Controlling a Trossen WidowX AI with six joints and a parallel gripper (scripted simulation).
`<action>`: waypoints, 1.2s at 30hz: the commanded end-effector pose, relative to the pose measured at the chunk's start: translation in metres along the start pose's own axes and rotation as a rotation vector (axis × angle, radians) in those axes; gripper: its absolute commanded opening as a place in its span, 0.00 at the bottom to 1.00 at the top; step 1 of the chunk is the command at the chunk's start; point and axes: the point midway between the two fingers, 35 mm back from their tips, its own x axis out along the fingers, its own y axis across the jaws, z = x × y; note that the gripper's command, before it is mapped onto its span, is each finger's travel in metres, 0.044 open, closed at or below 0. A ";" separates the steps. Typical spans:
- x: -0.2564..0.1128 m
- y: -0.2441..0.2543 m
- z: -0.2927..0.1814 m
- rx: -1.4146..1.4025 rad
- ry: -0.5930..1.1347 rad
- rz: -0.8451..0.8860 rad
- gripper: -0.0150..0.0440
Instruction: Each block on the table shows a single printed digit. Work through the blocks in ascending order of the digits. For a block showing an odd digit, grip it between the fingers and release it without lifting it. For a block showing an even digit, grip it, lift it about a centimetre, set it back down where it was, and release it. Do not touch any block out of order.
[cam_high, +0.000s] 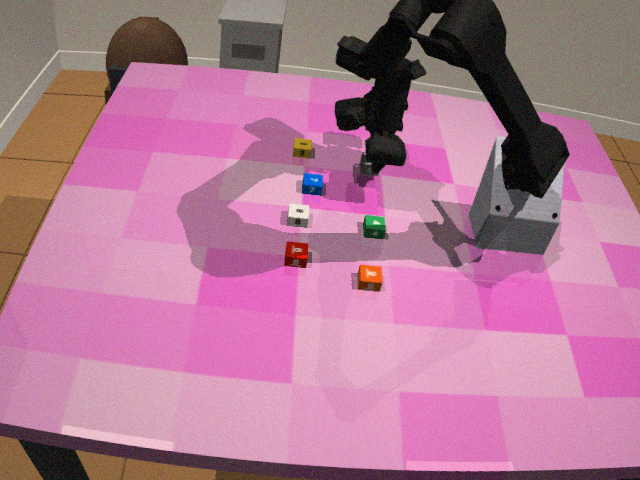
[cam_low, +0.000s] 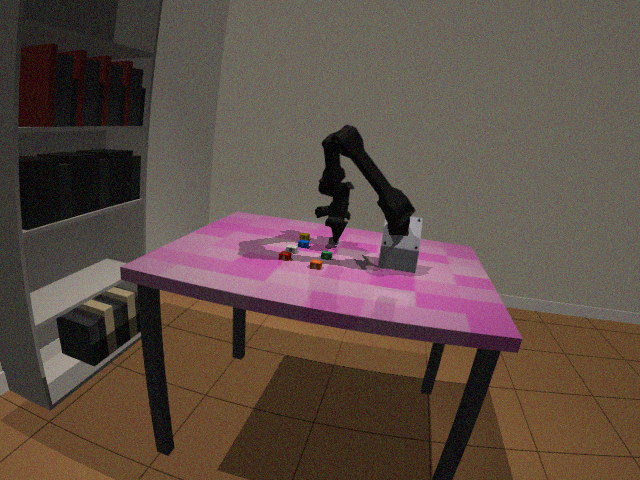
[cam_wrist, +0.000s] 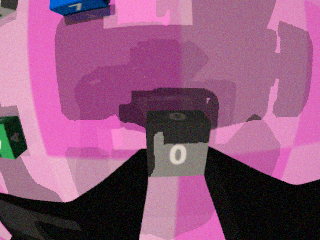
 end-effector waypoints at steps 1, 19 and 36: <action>-0.002 -0.001 0.000 -0.007 0.000 -0.006 0.46; 0.013 -0.001 0.000 -0.007 0.000 -0.005 0.46; 0.013 -0.001 0.000 -0.007 0.000 -0.005 0.77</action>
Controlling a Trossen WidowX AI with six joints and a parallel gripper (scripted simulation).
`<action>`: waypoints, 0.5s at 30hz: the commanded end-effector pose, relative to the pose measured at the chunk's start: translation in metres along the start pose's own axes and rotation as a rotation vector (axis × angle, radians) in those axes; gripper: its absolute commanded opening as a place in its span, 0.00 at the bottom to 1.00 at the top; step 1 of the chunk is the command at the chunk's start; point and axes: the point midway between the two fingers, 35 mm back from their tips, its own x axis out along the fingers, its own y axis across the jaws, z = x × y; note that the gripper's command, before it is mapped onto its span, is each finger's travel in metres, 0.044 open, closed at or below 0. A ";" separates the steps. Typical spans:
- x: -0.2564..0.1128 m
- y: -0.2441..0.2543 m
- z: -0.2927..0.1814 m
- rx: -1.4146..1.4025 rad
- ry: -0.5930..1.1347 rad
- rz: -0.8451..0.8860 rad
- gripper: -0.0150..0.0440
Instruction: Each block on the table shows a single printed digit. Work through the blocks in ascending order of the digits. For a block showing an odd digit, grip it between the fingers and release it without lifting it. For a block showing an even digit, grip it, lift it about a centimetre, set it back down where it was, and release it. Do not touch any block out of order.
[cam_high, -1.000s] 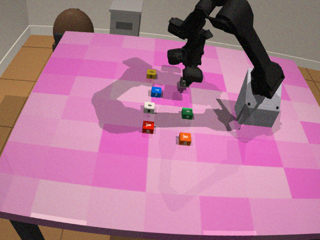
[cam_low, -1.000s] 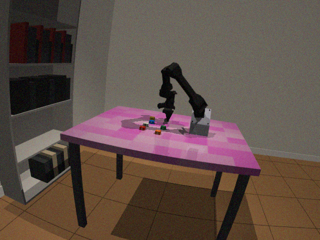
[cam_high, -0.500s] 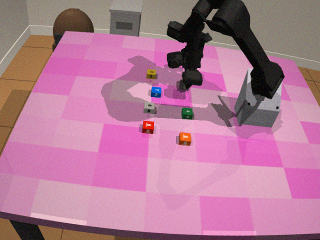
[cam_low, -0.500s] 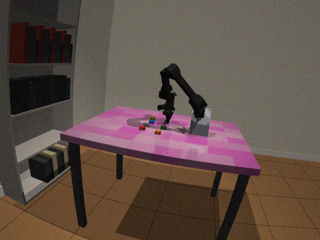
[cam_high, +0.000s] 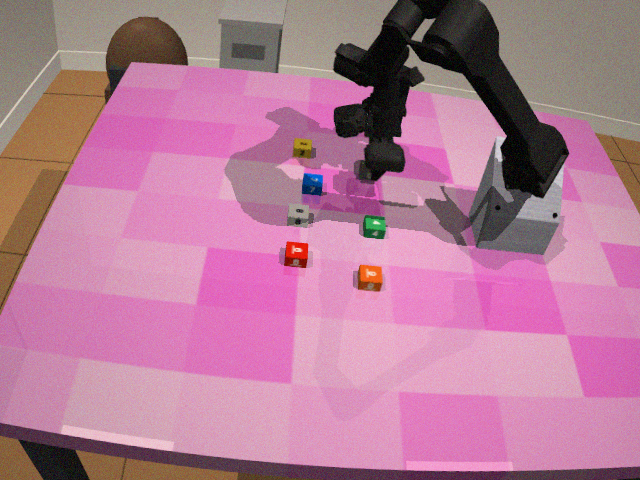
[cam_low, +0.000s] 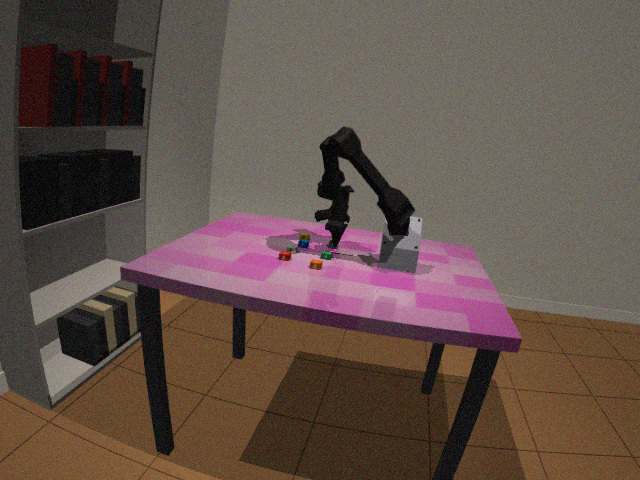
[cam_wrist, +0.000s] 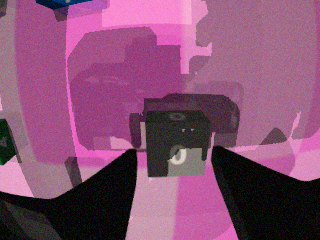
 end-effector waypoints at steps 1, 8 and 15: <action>0.000 0.000 0.001 0.005 -0.005 0.004 0.81; -0.003 0.000 0.001 0.005 -0.005 0.003 0.93; -0.037 0.000 0.001 0.005 -0.005 0.001 0.93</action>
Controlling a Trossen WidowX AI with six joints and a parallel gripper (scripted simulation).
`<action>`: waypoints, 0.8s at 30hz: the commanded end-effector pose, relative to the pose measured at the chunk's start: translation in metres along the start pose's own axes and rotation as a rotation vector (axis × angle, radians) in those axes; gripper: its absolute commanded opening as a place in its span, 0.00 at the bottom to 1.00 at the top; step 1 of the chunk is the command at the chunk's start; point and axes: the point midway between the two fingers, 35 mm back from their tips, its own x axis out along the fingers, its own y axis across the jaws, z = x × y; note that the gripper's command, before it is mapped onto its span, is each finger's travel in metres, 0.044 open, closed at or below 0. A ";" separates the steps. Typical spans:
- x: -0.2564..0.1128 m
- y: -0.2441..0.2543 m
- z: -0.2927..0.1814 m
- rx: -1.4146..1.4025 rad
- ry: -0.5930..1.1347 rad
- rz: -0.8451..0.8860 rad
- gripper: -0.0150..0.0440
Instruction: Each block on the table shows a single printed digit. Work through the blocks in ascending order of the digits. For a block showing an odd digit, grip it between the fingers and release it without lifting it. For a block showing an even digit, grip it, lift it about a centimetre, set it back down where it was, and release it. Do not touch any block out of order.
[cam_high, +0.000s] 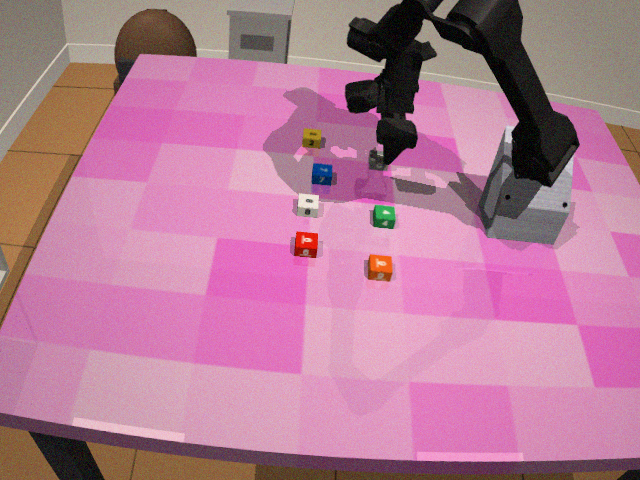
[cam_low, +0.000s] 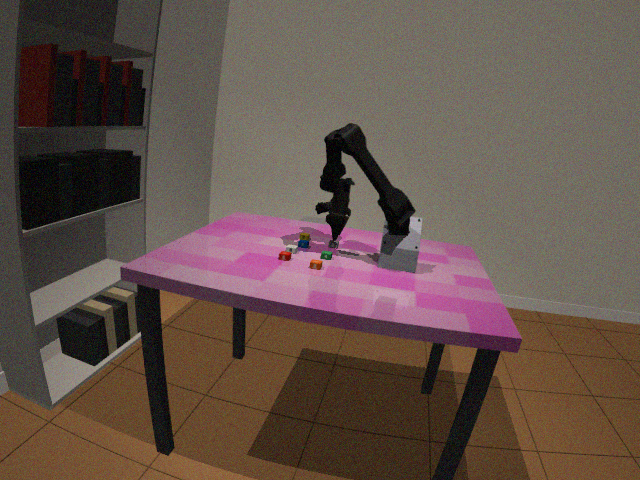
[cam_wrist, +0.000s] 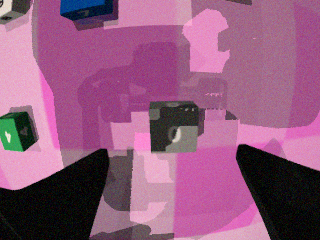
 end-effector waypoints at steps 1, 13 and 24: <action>-0.010 0.000 0.001 -0.010 0.001 -0.007 0.93; -0.092 -0.001 0.001 -0.009 0.002 -0.011 0.46; -0.092 -0.002 0.003 -0.010 0.002 -0.012 0.46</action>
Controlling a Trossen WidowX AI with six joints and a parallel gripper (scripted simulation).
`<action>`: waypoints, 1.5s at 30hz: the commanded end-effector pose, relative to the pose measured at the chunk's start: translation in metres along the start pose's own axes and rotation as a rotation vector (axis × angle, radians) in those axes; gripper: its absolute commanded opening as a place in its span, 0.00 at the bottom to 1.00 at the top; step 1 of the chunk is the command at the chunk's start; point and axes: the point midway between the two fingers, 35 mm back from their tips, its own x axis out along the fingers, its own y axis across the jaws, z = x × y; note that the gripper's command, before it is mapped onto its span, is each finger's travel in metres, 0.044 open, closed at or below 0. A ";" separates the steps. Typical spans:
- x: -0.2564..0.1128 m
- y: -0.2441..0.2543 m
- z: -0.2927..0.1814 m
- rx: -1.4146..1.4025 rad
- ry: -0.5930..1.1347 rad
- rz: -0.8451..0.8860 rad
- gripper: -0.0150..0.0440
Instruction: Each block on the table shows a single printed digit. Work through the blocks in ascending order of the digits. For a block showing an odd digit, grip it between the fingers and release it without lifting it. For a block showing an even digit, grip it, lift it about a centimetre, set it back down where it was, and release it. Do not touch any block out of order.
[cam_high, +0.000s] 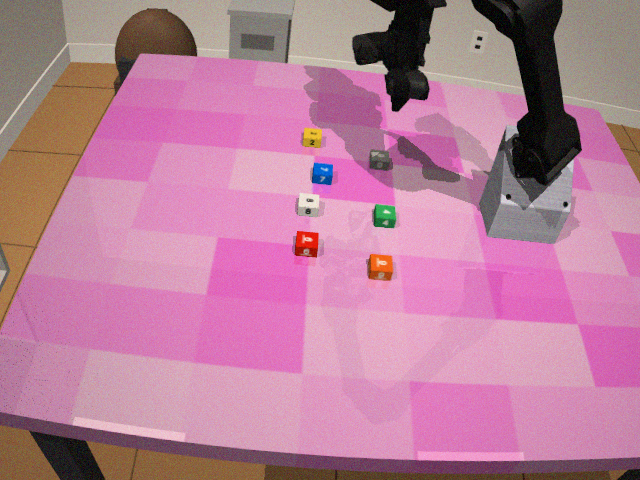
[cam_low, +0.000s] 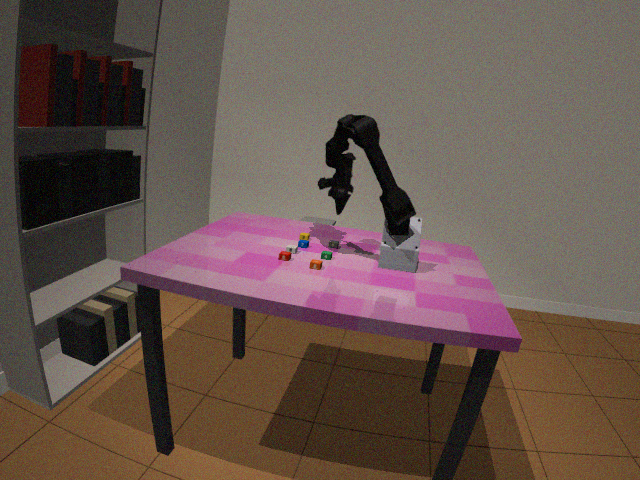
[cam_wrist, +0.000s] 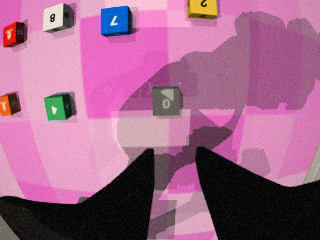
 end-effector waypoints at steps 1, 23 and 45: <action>-0.003 -0.003 0.006 -0.007 0.003 -0.006 0.46; 0.028 -0.040 0.137 -0.013 -0.004 -0.006 0.59; 0.092 -0.038 0.136 -0.014 -0.004 -0.001 0.93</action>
